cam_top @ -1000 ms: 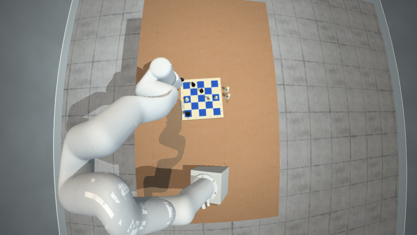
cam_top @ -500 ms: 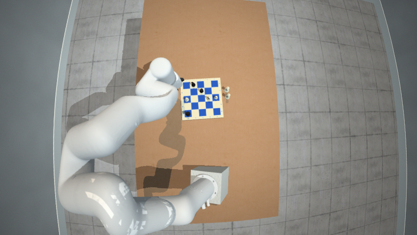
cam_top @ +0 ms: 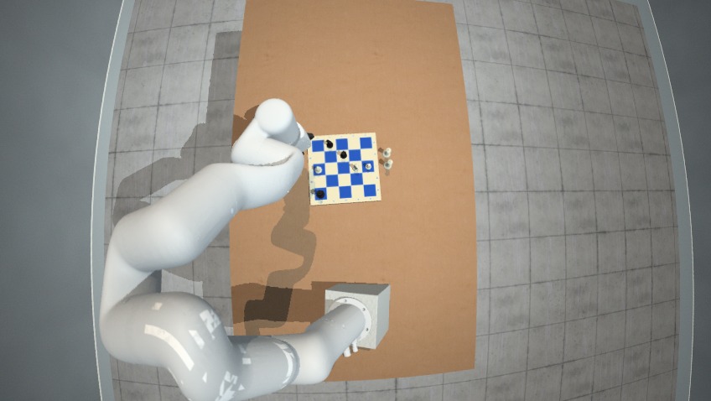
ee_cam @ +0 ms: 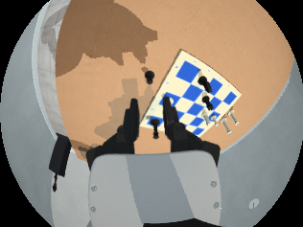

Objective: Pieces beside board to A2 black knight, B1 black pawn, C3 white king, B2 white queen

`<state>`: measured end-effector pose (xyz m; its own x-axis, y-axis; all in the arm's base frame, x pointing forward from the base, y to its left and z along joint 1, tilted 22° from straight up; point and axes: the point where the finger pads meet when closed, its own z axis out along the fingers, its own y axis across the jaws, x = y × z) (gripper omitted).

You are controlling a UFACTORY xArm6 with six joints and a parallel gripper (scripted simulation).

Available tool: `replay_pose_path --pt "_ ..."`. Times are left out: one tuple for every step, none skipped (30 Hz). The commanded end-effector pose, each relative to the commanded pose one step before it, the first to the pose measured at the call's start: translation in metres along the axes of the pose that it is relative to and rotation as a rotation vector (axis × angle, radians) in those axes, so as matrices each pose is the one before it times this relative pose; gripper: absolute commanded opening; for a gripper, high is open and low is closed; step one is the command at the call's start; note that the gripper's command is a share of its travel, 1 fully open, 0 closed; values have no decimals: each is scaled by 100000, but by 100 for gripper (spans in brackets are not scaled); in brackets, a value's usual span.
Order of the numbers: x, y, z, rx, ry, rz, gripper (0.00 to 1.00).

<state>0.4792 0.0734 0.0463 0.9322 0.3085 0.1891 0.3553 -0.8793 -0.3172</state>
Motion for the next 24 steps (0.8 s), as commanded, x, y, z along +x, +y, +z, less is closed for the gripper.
replay_pose_path --pt "148 29 158 -161 341 -55 34" --pt "0 0 0 0 0 0 34" --pt "1 -1 99 1 0 0 34" --pt "1 -1 107 0 0 0 34" --pt "1 -1 115 -1 -1 0 34" --pt "1 -2 122 0 0 0 34" --pt "2 -2 128 1 1 0 34" --pt "1 -2 135 0 0 0 34" --pt "1 -2 141 -2 -1 0 34" --pt "3 -2 145 2 1 0 34" --pt "2 -2 150 0 0 0 34" --pt "1 -2 154 -2 -1 0 34" --pt "2 -2 156 1 1 0 34" --pt "2 -2 159 0 0 0 34" --pt "1 -2 161 -2 -1 0 34" --pt "3 -2 161 1 1 0 34" --pt "2 -2 162 0 0 0 34" --pt "0 0 0 0 0 0 34" --pt "0 0 0 0 0 0 34" --pt "1 -2 162 -2 -1 0 34" --pt "3 -2 159 2 1 0 34" --pt "2 -2 158 0 0 0 34" --pt "1 -2 156 -2 -1 0 34" --pt "3 -2 152 2 1 0 34"
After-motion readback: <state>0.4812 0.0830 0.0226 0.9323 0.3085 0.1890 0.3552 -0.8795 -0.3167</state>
